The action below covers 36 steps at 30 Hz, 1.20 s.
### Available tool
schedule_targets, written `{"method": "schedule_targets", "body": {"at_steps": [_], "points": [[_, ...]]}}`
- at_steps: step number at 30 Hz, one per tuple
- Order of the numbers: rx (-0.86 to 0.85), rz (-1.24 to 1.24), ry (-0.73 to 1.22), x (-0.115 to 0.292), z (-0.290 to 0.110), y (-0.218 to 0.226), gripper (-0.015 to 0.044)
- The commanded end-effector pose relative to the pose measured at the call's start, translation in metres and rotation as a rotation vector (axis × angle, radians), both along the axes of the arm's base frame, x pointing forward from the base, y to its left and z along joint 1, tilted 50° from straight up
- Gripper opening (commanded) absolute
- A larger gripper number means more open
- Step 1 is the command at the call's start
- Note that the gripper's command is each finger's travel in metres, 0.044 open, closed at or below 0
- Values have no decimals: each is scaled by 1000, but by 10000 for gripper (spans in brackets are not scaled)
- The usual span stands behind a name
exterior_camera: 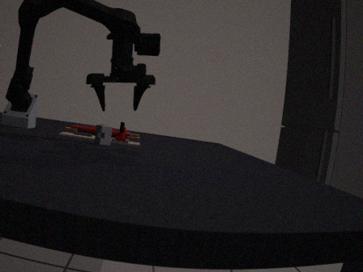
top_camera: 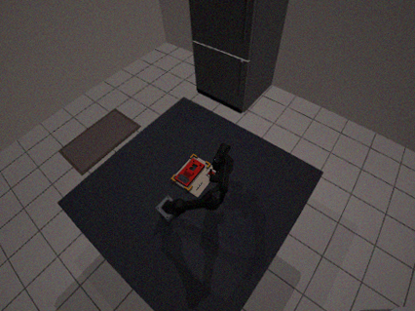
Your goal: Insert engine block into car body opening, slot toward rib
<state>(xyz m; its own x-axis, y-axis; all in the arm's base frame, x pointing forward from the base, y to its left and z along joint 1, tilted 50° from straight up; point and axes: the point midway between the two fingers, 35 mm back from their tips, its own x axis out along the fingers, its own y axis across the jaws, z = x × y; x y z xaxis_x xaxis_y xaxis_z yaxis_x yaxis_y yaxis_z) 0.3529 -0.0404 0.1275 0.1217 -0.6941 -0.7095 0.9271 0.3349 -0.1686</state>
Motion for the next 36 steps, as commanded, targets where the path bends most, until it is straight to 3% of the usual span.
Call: {"method": "schedule_targets", "body": {"at_steps": [1,6,12,17,36], "points": [[-46,42,117,-11,16,-2,440],[-95,93,268,-27,36,-4,440],[-102,100,289,-29,38,-3,440],[-103,100,288,-29,17,-29,440],[-103,100,287,-28,-3,-52,440]]}}
